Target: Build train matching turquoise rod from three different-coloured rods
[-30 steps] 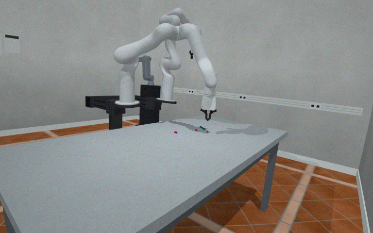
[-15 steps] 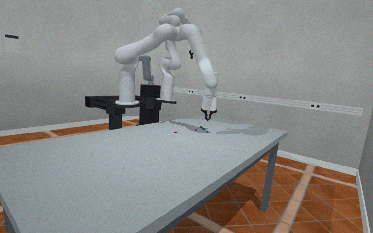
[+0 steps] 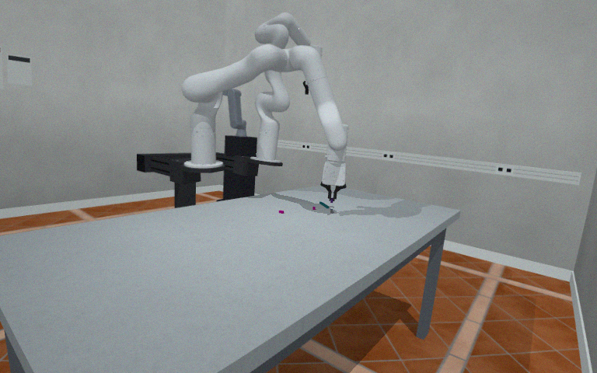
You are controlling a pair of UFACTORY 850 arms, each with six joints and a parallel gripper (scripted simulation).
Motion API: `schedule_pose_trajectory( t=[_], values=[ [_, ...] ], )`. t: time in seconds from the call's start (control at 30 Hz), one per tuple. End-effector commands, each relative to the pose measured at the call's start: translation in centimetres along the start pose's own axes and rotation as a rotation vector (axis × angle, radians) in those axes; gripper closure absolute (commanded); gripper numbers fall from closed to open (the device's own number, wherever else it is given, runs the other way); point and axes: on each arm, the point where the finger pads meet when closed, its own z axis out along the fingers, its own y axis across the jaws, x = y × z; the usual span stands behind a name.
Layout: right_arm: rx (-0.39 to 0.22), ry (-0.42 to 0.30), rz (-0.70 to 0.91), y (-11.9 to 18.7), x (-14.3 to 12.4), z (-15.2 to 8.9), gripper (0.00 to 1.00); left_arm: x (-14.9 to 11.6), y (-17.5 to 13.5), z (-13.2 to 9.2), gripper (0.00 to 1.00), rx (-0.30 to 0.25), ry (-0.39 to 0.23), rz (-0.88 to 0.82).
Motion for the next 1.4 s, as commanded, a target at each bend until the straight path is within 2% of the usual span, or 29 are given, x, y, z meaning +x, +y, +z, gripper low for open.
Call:
schedule_pose_trajectory(
  t=[0.0, 0.1, 0.4, 1.37],
  values=[
    [-0.003, -0.001, 0.000, 0.3, -0.1, 2.3, 0.94, 0.0, 0.0, -0.1, 0.00, 0.000, 0.002, 0.000],
    [-0.003, -0.001, 0.000, 0.3, -0.1, 3.4, 0.94, 0.0, 0.0, -0.1, 0.00, 0.000, 0.002, 0.000],
    [-0.003, -0.001, 0.000, 0.3, -0.1, 4.8, 0.94, 0.0, 0.0, -0.1, 0.00, 0.000, 0.002, 0.000],
    [-0.003, -0.001, 0.000, 0.3, -0.1, 4.9, 0.94, 0.0, 0.0, -0.1, 0.00, 0.000, 0.002, 0.000]
  ],
)
